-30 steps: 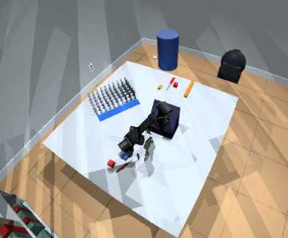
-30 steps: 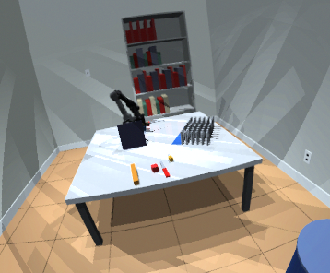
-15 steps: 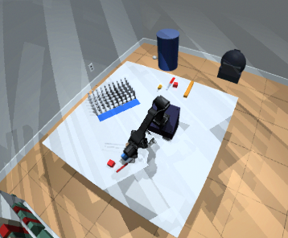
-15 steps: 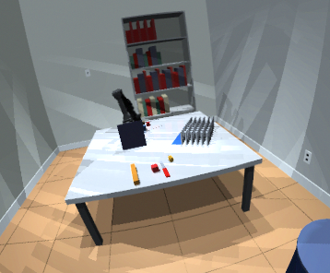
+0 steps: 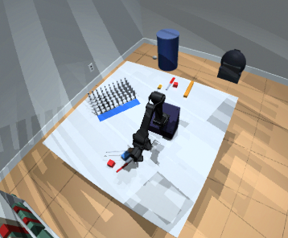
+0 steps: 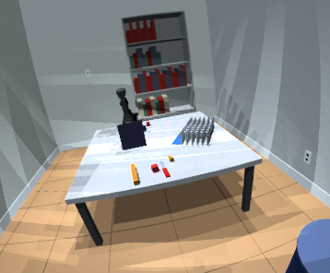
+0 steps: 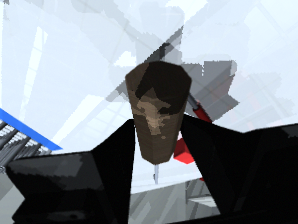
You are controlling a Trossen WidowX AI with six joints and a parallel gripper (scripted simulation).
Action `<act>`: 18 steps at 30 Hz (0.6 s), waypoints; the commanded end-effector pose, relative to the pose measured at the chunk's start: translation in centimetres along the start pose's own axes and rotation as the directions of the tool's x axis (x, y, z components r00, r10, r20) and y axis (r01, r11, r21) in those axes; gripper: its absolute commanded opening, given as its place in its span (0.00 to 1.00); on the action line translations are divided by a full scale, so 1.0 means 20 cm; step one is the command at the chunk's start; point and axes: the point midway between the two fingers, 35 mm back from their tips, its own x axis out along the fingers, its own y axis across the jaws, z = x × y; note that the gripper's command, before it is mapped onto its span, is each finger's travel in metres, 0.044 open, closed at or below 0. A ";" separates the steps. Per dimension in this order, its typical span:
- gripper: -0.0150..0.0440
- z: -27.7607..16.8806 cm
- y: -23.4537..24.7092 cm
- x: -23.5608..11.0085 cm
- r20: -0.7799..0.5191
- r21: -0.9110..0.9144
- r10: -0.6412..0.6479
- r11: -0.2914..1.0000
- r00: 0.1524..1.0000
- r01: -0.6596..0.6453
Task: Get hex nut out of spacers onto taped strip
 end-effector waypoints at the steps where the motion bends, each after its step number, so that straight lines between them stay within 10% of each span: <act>1: 0.25 -0.01 -0.04 -0.05 -0.024 -0.012 -0.038 0.999 0.999 0.038; 18: 0.25 0.06 -0.18 -0.25 -0.047 -0.106 -0.210 0.973 0.977 0.204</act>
